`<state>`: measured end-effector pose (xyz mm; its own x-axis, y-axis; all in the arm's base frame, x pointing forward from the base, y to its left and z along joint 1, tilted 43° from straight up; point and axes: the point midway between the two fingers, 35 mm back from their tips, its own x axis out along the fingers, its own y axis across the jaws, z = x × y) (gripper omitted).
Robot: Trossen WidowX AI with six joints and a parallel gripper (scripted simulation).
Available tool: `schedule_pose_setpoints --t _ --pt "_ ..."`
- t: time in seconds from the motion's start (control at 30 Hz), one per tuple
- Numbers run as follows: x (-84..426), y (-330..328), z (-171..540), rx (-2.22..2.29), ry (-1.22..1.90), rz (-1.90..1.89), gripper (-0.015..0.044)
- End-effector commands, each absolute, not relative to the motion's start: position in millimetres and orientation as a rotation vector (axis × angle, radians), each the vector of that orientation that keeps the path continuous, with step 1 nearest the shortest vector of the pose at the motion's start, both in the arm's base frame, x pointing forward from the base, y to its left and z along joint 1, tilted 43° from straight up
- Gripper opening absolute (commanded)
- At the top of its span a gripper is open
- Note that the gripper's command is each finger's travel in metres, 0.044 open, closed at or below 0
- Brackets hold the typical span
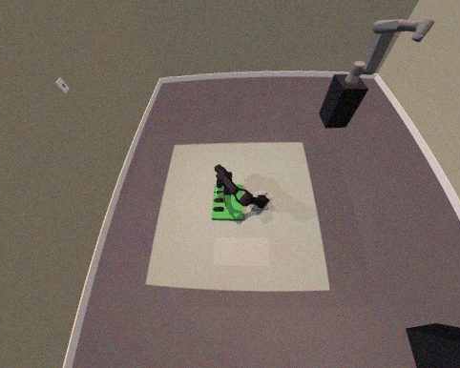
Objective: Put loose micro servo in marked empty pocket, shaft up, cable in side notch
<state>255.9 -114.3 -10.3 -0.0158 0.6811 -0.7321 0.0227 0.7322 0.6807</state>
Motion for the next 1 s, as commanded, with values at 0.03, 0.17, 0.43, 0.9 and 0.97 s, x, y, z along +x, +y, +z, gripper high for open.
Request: schedule_pose_setpoints --t 0.03,0.17,0.43,0.9,0.97 --pt "277 -118 -9 0.595 1.502 0.568 0.0000" --pt "293 -118 -9 0.595 1.501 0.569 0.0000" --pt "321 -119 -10 0.594 1.499 0.569 0.0000" --pt "349 -119 -11 0.620 1.510 0.546 0.0000" --pt "349 -117 -13 0.620 1.510 0.546 0.0000"
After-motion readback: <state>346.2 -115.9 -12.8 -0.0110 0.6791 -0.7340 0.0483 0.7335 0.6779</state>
